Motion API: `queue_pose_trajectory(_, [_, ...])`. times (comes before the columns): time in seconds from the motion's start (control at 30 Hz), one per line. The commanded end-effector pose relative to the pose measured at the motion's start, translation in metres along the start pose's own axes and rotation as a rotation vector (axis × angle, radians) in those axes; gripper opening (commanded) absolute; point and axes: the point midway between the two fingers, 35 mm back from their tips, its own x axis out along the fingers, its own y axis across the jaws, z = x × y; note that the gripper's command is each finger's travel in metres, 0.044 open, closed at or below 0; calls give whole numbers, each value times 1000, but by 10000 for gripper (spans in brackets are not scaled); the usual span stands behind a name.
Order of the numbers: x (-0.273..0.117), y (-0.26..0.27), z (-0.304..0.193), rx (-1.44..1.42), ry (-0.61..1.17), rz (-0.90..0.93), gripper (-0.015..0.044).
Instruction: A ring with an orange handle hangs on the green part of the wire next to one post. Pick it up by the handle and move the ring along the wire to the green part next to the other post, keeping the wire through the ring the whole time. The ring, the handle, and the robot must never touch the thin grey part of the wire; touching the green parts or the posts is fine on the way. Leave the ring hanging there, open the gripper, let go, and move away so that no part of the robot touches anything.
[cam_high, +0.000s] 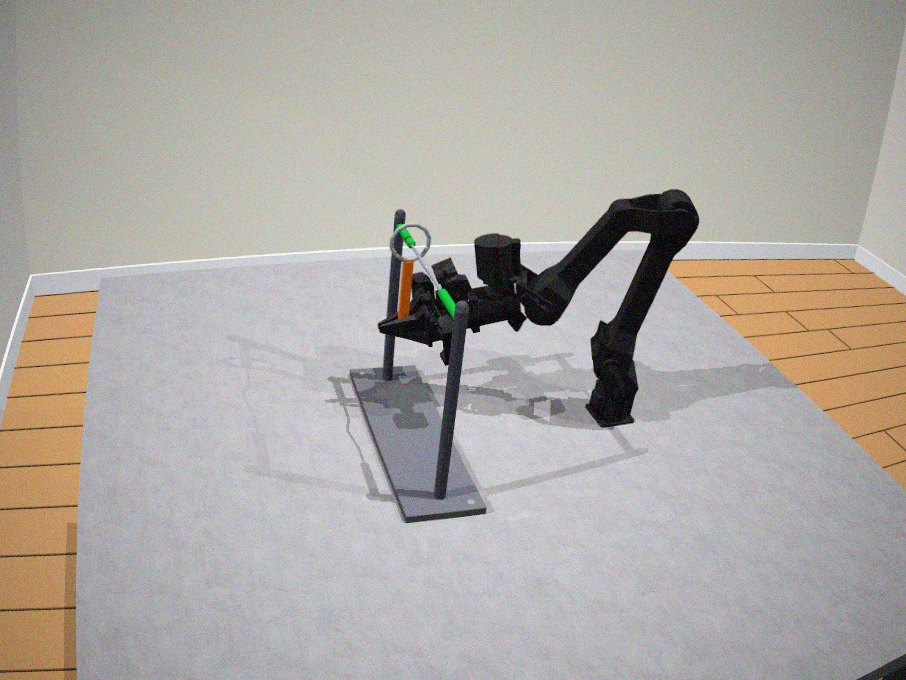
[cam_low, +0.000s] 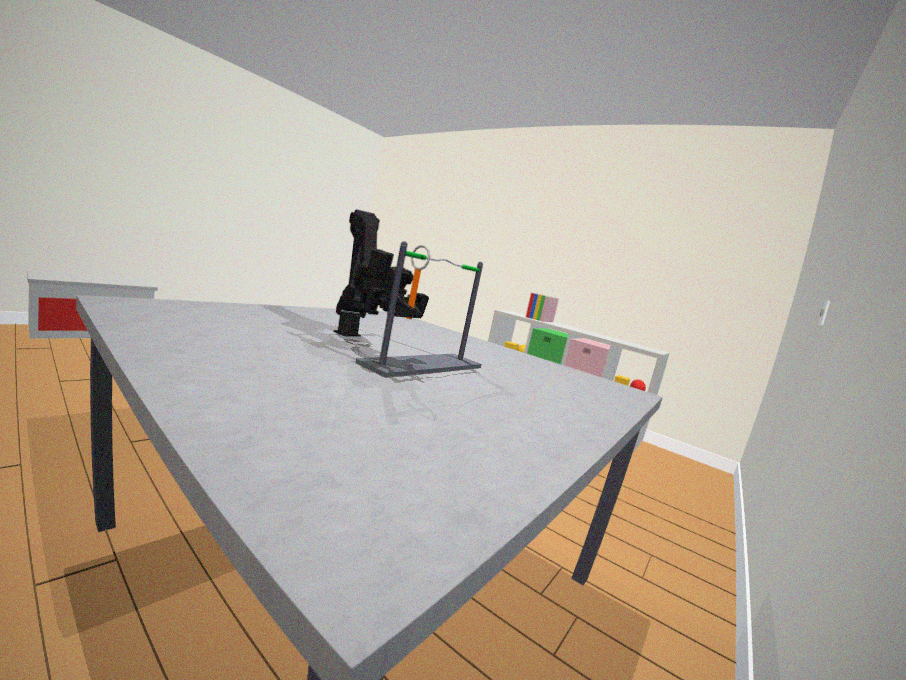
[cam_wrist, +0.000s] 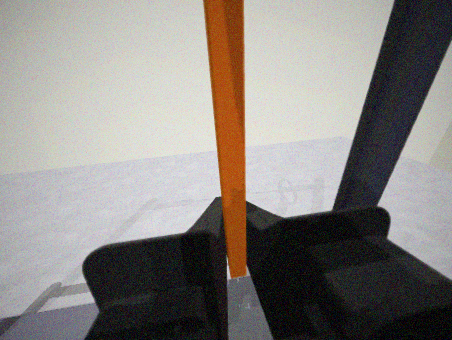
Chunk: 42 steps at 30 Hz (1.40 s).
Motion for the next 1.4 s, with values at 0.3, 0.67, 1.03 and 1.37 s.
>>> queue_pose_trajectory(0.3, [0,6,2,4,-1,-3,-150])
queue_pose_trajectory(0.67, [1,17,2,7,1,-3,-150])
queue_pose_trajectory(1.03, [1,29,2,13,3,-6,-150])
queue_pose_trajectory(1.37, [1,41,3,33,4,-17,-150])
